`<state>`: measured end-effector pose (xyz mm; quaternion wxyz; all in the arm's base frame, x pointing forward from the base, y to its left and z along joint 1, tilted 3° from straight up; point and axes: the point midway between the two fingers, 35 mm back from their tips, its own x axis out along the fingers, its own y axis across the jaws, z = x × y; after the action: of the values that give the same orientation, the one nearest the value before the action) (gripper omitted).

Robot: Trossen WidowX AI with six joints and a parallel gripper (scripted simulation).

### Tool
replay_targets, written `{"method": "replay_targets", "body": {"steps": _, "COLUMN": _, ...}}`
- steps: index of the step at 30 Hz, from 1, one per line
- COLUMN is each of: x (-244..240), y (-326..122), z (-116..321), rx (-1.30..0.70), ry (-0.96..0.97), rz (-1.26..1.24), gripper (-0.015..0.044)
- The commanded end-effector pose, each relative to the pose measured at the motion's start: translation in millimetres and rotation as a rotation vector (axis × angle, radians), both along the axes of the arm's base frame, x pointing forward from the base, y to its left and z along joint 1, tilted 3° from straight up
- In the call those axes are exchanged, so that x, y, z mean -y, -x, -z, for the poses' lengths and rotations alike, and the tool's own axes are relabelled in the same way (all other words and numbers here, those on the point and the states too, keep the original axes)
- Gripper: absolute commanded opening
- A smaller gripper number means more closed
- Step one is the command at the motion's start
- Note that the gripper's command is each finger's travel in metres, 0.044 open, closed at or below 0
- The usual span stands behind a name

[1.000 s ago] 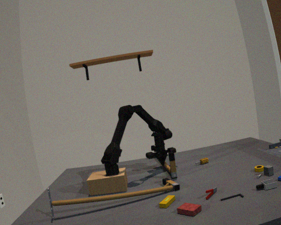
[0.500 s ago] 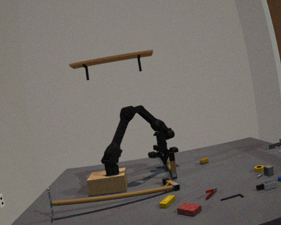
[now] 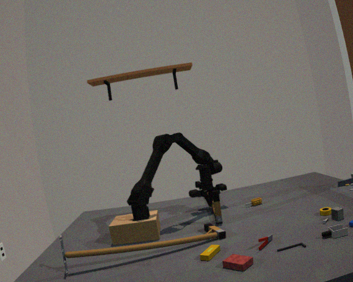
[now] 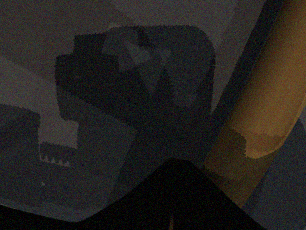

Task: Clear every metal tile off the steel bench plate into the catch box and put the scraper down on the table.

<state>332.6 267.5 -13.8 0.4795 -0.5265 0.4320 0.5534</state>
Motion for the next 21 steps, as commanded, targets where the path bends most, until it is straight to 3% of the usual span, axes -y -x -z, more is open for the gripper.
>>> {"method": "replay_targets", "body": {"steps": 1, "x": 0.9, "y": -3.9, "z": 4.9, "rx": -0.003, "ry": 0.005, "rz": -0.004, "gripper": 0.0000}}
{"method": "replay_targets", "body": {"steps": 21, "x": 2.3, "y": -6.3, "z": -55.7, "rx": 0.001, "ry": 0.000, "rz": 0.000, "gripper": 0.0000}}
